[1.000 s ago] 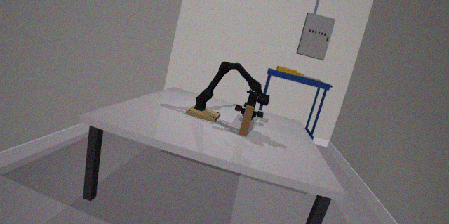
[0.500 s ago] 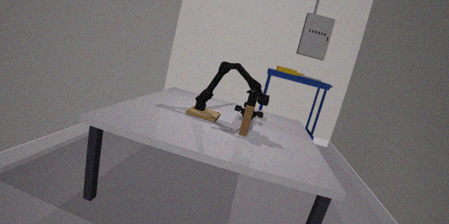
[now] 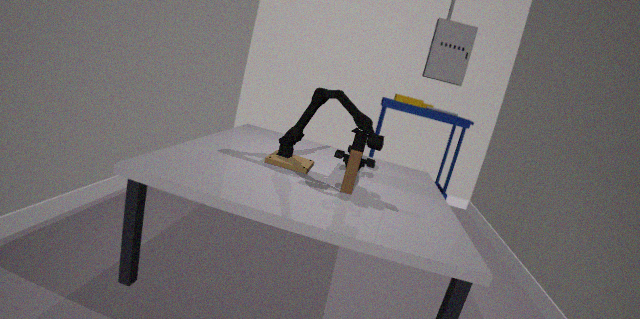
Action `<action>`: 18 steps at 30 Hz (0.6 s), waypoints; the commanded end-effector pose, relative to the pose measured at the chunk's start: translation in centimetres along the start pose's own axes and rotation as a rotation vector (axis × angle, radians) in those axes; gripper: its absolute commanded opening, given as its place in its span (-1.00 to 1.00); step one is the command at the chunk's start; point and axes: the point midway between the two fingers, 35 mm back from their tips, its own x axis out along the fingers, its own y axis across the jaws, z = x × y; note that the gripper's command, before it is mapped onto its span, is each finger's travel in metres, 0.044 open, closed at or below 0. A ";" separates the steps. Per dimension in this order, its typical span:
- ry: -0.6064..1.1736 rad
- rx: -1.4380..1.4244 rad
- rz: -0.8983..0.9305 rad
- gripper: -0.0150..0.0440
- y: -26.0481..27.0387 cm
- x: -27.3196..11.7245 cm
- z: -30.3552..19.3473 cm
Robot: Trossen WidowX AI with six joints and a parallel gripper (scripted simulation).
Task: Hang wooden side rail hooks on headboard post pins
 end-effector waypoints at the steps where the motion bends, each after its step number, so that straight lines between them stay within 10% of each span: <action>1: 0.005 -0.007 -0.006 -0.49 -0.2 -0.3 -0.2; 18: 0.006 -0.007 -0.006 -0.49 -0.4 -0.3 -0.3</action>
